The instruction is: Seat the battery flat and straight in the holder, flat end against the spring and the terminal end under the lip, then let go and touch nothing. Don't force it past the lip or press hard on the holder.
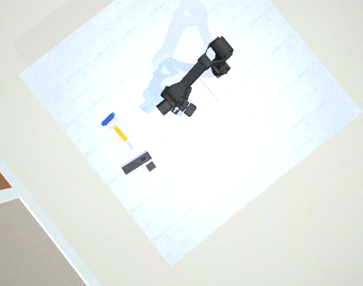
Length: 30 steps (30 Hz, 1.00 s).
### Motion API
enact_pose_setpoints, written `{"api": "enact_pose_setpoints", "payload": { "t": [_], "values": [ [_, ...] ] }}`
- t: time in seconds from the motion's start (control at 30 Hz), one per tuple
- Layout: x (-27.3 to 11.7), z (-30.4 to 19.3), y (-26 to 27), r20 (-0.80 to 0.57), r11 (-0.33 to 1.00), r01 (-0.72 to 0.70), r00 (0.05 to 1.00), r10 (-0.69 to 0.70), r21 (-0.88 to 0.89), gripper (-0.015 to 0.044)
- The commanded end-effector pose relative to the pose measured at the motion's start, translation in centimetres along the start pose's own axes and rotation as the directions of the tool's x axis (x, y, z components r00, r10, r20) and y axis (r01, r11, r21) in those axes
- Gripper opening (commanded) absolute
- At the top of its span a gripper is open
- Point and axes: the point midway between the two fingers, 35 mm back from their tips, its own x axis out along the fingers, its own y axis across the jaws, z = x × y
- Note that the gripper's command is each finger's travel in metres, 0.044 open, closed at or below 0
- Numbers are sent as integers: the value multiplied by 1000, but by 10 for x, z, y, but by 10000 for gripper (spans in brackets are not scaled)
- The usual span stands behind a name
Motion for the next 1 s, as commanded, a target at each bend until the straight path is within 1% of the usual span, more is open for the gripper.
{"api": "enact_pose_setpoints", "payload": {
  "t": [0.0,0.37,0.5,0.97],
  "values": [
    [0,2,0,0,1000,0,1000,0,-4,83],
    [0,2,0,0,1000,0,1000,0,-4,83],
    [0,2,0,0,1000,0,1000,0,-4,185],
    [-15,2,-1,0,1000,-1,1000,1,-1,185]
  ]
}}
